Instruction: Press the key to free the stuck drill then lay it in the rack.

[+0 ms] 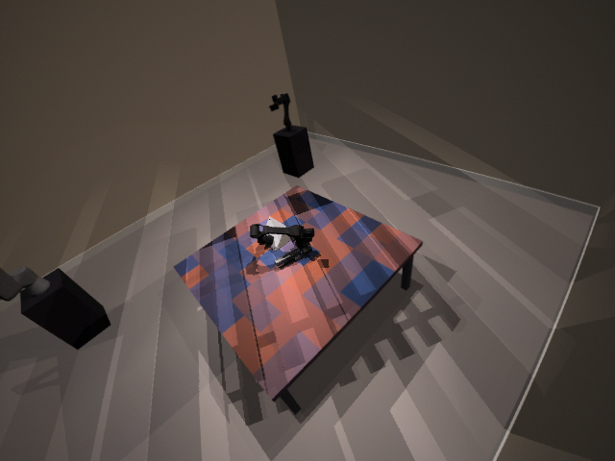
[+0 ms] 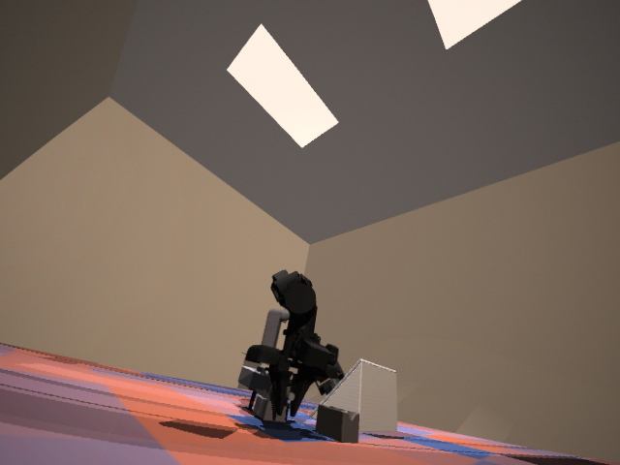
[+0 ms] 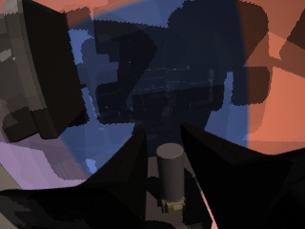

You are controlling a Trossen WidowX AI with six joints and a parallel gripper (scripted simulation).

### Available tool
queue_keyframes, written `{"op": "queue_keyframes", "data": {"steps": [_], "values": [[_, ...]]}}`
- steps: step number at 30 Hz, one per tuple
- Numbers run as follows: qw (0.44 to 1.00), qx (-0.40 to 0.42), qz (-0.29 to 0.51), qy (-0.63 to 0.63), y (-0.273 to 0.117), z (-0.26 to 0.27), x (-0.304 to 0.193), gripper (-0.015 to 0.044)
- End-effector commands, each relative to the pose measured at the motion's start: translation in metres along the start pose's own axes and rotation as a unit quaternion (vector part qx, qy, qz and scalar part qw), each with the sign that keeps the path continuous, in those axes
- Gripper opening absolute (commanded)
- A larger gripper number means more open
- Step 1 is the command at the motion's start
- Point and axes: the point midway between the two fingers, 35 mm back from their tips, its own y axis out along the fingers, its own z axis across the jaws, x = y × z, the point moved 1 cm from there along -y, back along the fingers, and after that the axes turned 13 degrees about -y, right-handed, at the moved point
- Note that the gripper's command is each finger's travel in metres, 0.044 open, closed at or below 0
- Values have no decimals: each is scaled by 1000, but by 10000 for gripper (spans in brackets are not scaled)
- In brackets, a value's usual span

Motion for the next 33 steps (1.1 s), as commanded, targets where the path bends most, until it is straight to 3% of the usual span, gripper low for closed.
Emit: {"op": "queue_keyframes", "data": {"steps": [1, 33], "values": [[1000, 1, 0, 0, 0, 0, 0, 0], [1000, -2, 1, -1, 1, -8, 29, 0]]}}
